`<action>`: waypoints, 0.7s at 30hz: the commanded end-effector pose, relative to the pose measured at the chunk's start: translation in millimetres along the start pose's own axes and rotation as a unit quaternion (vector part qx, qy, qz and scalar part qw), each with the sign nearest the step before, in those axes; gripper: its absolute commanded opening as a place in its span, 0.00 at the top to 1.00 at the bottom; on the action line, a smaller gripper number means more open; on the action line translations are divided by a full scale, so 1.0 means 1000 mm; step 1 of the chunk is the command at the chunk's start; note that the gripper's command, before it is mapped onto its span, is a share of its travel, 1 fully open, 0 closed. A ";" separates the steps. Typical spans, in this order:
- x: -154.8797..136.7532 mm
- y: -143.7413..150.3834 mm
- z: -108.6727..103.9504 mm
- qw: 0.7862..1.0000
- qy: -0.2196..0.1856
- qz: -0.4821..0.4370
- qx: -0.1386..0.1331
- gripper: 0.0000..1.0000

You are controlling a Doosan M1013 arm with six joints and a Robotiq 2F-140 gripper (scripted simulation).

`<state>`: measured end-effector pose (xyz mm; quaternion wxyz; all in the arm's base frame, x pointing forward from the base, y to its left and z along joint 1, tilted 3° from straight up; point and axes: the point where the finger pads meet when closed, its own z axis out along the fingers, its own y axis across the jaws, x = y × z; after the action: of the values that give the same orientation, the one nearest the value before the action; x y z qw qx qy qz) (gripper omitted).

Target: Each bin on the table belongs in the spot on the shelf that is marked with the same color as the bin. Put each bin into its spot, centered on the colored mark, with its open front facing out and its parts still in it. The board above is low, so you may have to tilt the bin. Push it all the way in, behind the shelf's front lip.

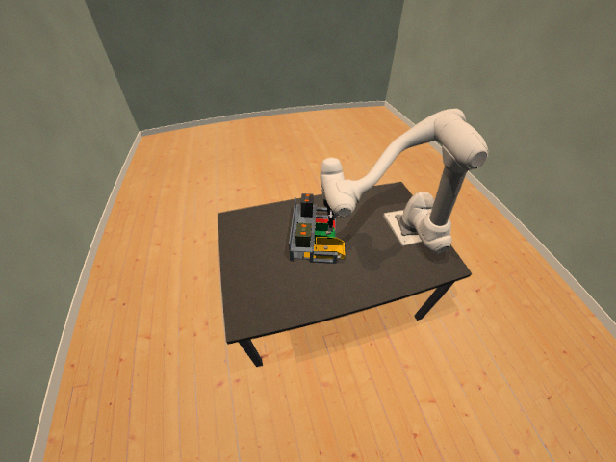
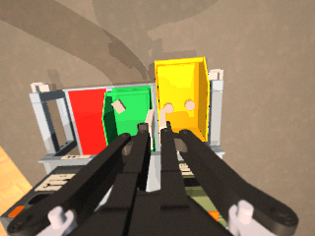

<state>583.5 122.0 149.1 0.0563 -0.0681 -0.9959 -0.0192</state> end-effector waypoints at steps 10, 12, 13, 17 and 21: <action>0.000 0.000 0.000 1.000 0.000 0.000 0.000 0.90; 0.000 0.000 0.000 1.000 0.000 0.000 0.000 0.90; 0.000 0.000 0.000 1.000 0.000 0.000 0.000 0.90; 0.000 0.000 0.000 1.000 0.000 0.000 0.000 0.90; 0.000 0.000 0.000 1.000 0.000 0.000 0.000 0.90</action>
<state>583.5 122.0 149.2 0.0563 -0.0681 -0.9959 -0.0192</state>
